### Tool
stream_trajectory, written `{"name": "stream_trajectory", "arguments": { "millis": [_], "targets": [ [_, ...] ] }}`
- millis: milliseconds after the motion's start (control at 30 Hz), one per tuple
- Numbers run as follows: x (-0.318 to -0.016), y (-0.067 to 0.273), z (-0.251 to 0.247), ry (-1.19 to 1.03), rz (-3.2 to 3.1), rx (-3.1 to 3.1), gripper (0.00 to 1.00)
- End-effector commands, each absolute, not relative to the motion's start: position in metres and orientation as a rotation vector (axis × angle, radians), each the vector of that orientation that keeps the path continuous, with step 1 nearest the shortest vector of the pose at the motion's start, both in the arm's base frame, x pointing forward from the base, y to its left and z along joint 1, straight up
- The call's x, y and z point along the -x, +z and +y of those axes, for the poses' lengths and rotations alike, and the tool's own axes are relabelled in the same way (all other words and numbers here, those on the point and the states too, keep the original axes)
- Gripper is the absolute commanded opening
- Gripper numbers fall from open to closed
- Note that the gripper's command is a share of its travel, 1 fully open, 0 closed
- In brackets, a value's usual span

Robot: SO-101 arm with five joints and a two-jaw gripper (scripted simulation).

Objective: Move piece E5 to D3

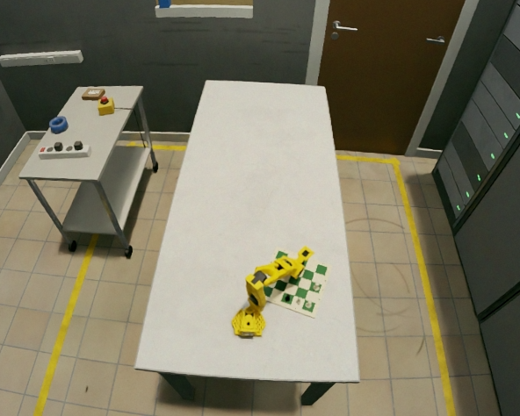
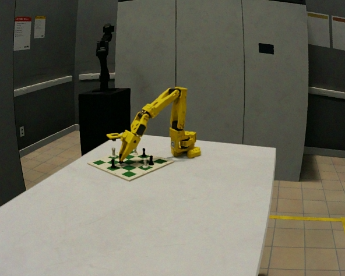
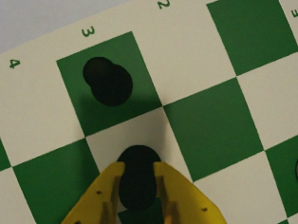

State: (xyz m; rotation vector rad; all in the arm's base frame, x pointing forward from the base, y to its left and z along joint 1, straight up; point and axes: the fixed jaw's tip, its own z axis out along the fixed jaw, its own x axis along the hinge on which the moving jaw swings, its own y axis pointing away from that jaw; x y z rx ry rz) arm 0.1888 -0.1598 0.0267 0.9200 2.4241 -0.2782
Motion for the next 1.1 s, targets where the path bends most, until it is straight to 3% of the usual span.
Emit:
{"name": "stream_trajectory", "arguments": {
  "millis": [0,1067],
  "targets": [
    [-0.1874,0.02,-0.1549,-0.265,2.454,-0.909,0.0],
    [-0.187,0.0119,-0.1545,-0.264,2.454,-0.91,0.0]
  ]
}}
